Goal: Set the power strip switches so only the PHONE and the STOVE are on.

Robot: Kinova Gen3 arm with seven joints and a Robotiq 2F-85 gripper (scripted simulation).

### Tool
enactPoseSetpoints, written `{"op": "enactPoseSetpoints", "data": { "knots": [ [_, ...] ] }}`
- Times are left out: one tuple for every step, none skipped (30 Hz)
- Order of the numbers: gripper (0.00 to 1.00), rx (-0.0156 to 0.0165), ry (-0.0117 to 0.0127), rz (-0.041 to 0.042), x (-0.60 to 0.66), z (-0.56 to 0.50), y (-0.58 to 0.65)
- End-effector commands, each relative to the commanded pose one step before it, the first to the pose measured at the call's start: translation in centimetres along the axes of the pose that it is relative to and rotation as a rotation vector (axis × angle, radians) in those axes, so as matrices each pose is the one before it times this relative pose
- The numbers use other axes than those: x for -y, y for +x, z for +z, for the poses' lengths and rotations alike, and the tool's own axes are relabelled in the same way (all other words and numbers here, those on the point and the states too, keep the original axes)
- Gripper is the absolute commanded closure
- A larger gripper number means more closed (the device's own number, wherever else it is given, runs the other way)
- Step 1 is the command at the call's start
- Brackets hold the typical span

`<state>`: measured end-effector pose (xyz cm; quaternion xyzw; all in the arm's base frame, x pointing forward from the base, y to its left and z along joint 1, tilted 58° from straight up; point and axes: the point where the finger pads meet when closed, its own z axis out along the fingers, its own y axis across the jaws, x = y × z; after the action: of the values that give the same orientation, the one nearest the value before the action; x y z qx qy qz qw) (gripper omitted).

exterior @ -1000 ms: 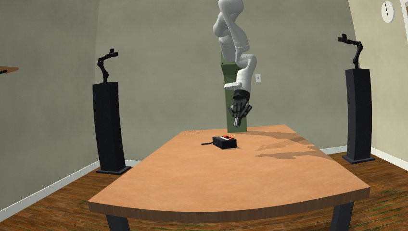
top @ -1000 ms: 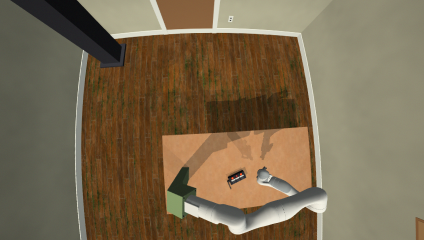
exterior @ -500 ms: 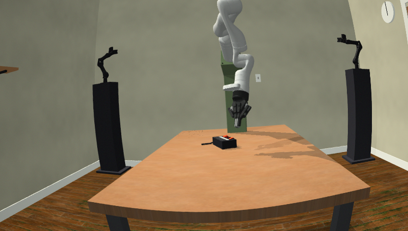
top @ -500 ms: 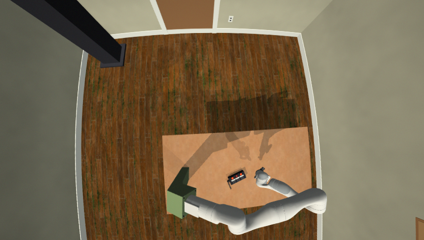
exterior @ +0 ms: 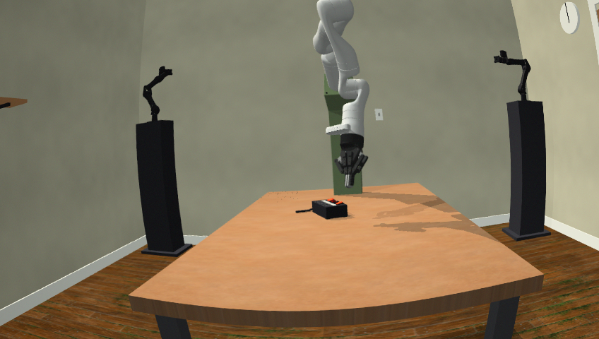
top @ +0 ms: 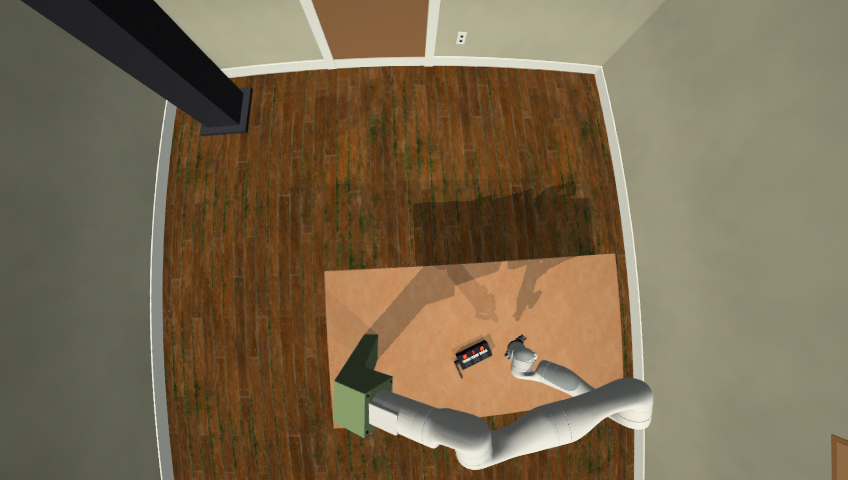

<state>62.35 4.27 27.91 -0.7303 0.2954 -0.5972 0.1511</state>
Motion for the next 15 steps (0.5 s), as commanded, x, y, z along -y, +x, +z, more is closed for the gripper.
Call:
{"op": "enactPoseSetpoints", "data": {
  "knots": [
    [1.0, -0.00119, -0.00903, 0.00204, -0.658, -0.002, 0.249],
    [1.0, 0.0, 0.0, 0.0, 0.0, 0.0, 0.0],
    [1.0, 0.0, 0.0, 0.0, 0.0, 0.0, 0.0],
    [1.0, 0.0, 0.0, 0.0, 0.0, 0.0, 0.0],
    [1.0, 0.0, 0.0, 0.0, 0.0, 0.0, 0.0],
    [1.0, 0.0, 0.0, 0.0, 0.0, 0.0, 0.0],
    [1.0, 0.0, 0.0, 0.0, 0.0, 0.0, 0.0],
    [1.0, 0.02987, -0.00078, 0.01446, -0.772, -0.213, -0.741],
    [1.0, 0.0, 0.0, 0.0, 0.0, 0.0, 0.0],
    [1.0, 0.0, 0.0, 0.0, 0.0, 0.0, 0.0],
    [1.0, 0.0, 0.0, 0.0, 0.0, 0.0, 0.0],
    [1.0, 0.0, 0.0, 0.0, 0.0, 0.0, 0.0],
    [1.0, 0.0, 0.0, 0.0, 0.0, 0.0, 0.0],
    [1.0, 0.0, 0.0, 0.0, 0.0, 0.0, 0.0],
    [1.0, 0.02958, -0.00186, 0.01457, -0.775, -0.233, -0.734]
  ]
}}
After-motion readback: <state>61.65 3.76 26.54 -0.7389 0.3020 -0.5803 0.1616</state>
